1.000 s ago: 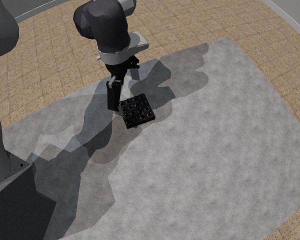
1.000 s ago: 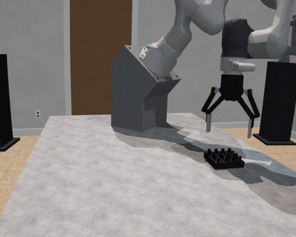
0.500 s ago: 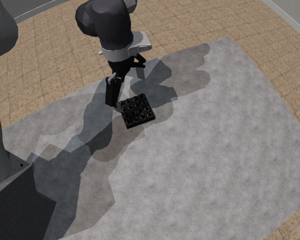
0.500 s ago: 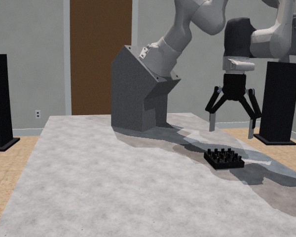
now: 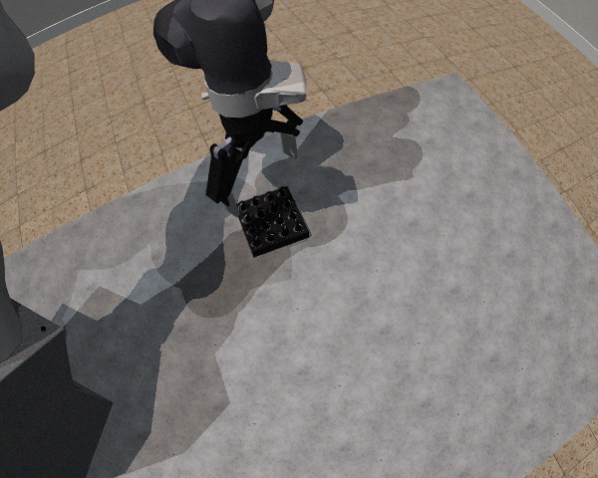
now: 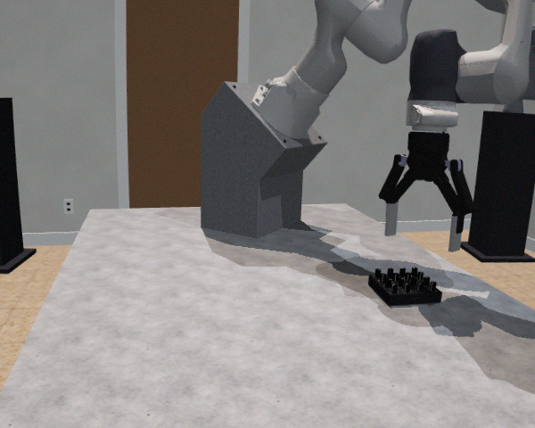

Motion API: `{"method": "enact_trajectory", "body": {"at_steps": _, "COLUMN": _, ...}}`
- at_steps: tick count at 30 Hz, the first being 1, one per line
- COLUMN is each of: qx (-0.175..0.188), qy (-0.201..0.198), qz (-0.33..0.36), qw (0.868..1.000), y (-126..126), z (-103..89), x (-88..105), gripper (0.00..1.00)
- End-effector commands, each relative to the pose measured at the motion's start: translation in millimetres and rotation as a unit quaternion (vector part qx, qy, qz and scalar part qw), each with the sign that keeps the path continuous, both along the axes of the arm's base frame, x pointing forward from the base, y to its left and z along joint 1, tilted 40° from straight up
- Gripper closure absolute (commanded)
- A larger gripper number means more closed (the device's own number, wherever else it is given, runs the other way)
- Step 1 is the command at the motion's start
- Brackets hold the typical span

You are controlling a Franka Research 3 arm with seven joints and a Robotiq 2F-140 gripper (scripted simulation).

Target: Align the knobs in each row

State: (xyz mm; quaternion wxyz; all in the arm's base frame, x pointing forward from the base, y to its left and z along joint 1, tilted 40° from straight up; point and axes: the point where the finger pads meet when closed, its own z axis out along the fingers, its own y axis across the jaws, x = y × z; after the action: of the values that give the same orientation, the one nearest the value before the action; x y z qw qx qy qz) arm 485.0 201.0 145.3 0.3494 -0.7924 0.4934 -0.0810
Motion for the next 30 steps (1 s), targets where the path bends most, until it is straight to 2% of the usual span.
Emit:
{"method": "enact_trajectory", "body": {"at_steps": 1, "qx": 0.029, "qy": 0.049, "qz": -0.053, "qw": 0.997, "y": 0.3, "z": 2.3, "x": 1.7, "gripper": 0.0}}
{"method": "enact_trajectory", "body": {"at_steps": 15, "qx": 0.064, "qy": 0.087, "qz": -0.104, "qw": 0.989, "y": 2.6, "z": 8.8, "x": 4.8, "gripper": 0.0}}
{"method": "enact_trajectory", "body": {"at_steps": 30, "qx": 0.111, "qy": 0.14, "qz": -0.174, "qw": 0.968, "y": 6.3, "z": 18.0, "x": 8.1, "gripper": 0.0}}
